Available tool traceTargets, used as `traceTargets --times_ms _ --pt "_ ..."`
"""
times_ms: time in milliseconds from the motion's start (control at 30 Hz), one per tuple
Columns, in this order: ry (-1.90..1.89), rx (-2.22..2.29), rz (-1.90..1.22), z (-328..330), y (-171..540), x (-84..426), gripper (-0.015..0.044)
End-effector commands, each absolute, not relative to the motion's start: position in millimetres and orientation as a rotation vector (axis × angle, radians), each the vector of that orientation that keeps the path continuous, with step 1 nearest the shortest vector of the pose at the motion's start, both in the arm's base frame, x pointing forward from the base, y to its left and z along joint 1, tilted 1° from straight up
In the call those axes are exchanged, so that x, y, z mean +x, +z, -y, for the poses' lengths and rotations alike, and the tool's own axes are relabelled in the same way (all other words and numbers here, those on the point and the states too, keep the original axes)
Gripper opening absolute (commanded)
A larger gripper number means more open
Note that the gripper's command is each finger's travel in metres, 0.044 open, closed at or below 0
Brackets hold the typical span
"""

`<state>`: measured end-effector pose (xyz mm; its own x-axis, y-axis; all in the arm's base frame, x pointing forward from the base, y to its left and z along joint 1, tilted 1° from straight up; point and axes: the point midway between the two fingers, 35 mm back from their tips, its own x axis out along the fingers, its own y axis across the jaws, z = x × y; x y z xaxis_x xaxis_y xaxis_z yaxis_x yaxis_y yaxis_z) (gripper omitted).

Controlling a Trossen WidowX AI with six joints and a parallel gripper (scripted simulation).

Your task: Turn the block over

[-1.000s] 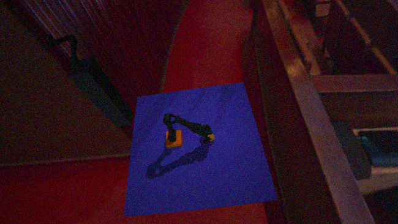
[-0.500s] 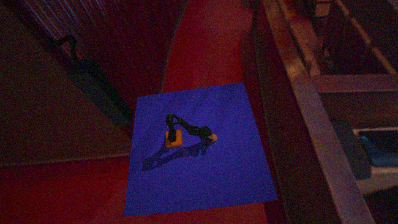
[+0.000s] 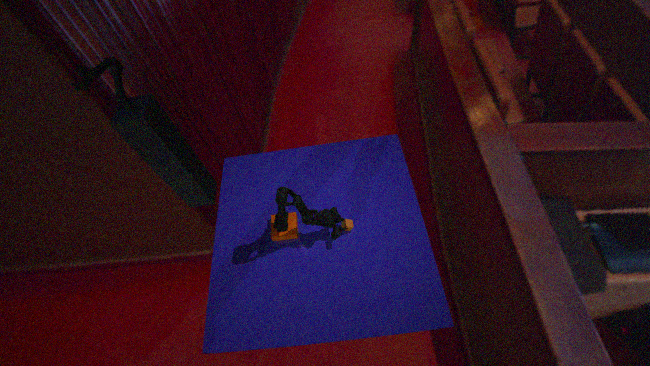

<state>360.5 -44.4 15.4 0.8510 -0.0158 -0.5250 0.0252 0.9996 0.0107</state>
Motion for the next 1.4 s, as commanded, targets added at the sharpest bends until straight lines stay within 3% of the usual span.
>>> traceTargets --times_ms 0,633,1167,1367 --pt "-0.018 0.022 -0.509 42.5 14.7 352.8 0.0000" --pt "-0.018 0.022 -0.467 42.3 18.2 351.1 0.0000" --pt "-0.018 0.022 -0.467 42.3 18.2 351.1 0.0420" --pt "-0.018 0.022 -0.467 42.3 18.2 351.1 0.0440"
